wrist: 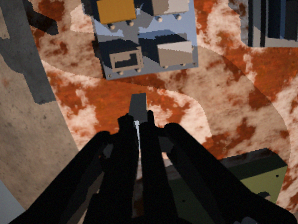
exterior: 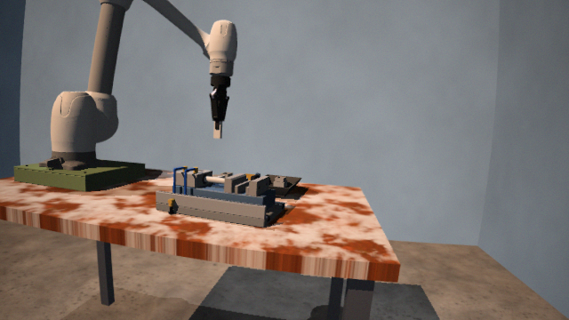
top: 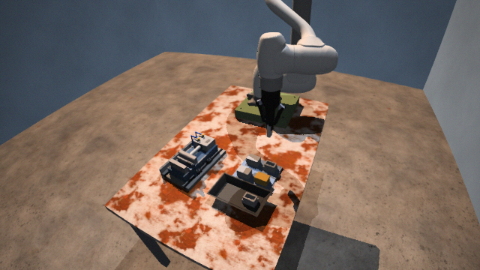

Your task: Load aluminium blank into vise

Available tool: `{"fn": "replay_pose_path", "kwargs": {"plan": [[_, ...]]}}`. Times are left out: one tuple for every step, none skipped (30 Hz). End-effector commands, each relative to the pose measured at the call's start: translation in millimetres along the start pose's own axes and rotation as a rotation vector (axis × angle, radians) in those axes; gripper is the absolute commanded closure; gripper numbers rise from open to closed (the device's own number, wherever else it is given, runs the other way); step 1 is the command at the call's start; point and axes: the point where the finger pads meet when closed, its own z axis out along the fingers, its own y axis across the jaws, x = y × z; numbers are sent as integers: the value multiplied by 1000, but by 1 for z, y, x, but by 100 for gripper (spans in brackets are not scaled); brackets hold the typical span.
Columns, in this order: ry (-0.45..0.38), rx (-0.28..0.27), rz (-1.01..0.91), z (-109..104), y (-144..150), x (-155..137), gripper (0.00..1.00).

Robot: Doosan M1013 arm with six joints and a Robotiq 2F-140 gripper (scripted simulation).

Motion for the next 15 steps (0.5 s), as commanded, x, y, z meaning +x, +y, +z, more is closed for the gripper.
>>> {"fn": "replay_pose_path", "kwargs": {"plan": [[0, 2, 3, 2, 2, 1, 100], [0, 2, 3, 2, 2, 1, 100], [0, 2, 3, 3, 2, 1, 100], [0, 2, 3, 4, 2, 1, 100], [0, 2, 3, 5, 2, 1, 100], [0, 2, 3, 7, 2, 1, 100], [0, 2, 3, 8, 2, 1, 100], [0, 2, 3, 10, 2, 1, 100], [0, 2, 3, 11, 2, 1, 100], [0, 2, 3, 13, 2, 1, 100], [0, 2, 3, 15, 3, 1, 100], [0, 2, 3, 17, 3, 1, 100], [0, 2, 3, 19, 3, 1, 100], [0, 2, 3, 21, 3, 1, 100], [0, 2, 3, 23, 3, 1, 100]]}}
